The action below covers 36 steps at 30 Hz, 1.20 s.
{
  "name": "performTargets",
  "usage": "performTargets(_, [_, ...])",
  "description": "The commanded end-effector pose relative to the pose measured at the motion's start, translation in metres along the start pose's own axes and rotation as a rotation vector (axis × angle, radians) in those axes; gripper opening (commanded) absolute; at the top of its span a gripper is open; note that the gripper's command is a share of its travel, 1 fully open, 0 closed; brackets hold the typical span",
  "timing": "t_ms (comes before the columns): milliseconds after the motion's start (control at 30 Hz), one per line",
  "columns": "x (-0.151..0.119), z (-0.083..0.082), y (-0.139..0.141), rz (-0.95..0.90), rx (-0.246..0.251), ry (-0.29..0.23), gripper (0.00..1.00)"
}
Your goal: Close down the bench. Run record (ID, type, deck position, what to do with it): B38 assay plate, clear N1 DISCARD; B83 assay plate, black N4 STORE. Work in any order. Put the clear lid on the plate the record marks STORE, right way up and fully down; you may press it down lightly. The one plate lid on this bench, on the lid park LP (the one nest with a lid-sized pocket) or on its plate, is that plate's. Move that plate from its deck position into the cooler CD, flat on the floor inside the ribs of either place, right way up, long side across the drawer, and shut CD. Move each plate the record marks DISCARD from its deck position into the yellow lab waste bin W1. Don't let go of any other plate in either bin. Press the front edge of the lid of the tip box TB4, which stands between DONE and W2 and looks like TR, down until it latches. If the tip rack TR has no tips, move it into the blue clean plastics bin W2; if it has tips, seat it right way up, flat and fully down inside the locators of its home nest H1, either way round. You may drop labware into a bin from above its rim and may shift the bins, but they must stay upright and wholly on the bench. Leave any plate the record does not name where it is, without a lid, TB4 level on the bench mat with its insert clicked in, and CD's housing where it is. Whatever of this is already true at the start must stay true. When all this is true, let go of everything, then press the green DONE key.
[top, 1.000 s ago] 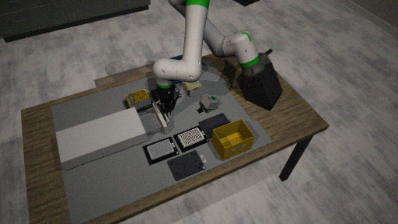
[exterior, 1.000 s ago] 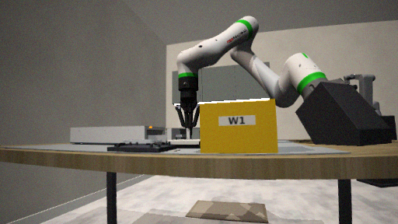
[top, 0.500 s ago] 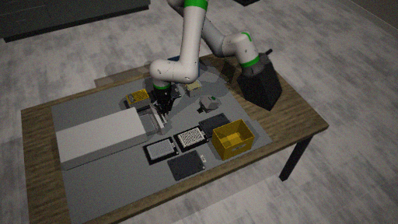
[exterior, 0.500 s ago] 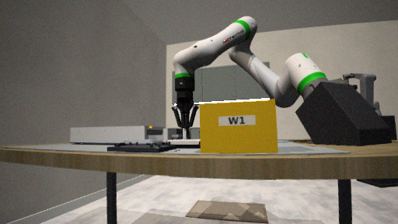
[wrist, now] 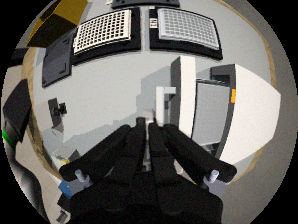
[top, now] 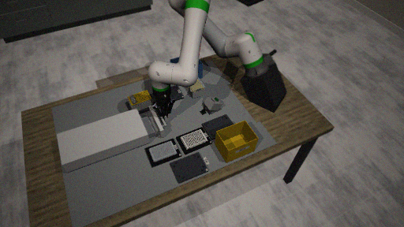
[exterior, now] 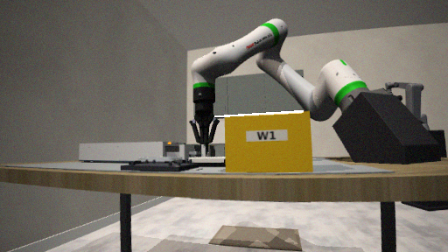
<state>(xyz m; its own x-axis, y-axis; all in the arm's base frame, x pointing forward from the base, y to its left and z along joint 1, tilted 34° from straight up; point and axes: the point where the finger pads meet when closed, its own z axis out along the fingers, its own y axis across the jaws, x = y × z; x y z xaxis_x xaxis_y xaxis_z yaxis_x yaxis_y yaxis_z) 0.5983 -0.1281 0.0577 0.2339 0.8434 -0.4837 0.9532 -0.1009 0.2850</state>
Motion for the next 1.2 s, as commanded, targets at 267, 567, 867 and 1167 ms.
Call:
performTargets(267, [0.0,0.0,0.012,0.0,0.0,0.0,0.0])
performTargets(567, [0.0,0.0,0.024,0.0,0.0,0.0,0.0])
performTargets(867, [0.0,0.0,0.033,0.0,0.0,0.0,0.0])
performTargets(1167, [0.0,0.0,0.045,0.0,0.0,0.0,0.0])
